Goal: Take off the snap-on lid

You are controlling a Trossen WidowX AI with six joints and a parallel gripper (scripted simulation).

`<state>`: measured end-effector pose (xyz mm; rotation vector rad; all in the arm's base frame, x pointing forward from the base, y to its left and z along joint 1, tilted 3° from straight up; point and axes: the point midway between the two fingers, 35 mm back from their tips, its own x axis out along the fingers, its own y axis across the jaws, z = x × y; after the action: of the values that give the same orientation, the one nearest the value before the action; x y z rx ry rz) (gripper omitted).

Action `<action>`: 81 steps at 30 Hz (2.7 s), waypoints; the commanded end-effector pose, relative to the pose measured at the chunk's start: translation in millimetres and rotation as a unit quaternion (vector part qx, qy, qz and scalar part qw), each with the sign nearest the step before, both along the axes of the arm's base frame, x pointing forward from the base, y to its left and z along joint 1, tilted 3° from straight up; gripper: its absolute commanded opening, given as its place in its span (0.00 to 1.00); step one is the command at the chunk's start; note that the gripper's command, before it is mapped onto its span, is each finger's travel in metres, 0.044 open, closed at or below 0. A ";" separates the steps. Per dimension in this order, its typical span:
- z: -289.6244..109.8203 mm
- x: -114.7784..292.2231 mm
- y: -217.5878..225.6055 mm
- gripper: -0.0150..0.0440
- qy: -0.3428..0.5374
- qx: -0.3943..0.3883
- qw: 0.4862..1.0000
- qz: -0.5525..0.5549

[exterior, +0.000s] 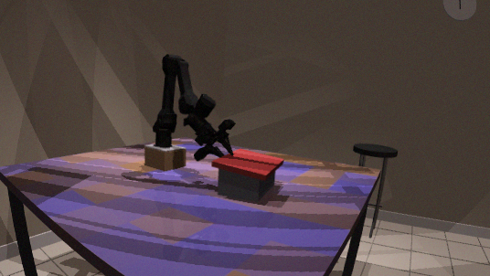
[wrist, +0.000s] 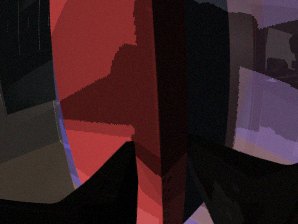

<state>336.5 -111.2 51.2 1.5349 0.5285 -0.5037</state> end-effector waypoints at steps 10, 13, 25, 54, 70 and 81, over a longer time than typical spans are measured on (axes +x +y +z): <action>0.2 1.6 0.1 0.25 0.000 0.000 1.000 -0.001; 0.2 1.9 0.1 0.25 0.000 0.000 1.000 -0.001; 0.3 2.9 0.1 0.25 0.000 0.000 1.000 -0.001; 24.9 4.6 -0.7 0.25 -0.001 -0.001 1.000 -0.003; 46.4 10.5 -1.3 0.25 -0.001 -0.001 1.000 -0.003; 61.3 17.2 -1.7 0.25 -0.002 -0.001 1.000 -0.003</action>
<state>349.5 -111.7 102.8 1.5365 0.5362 -0.5118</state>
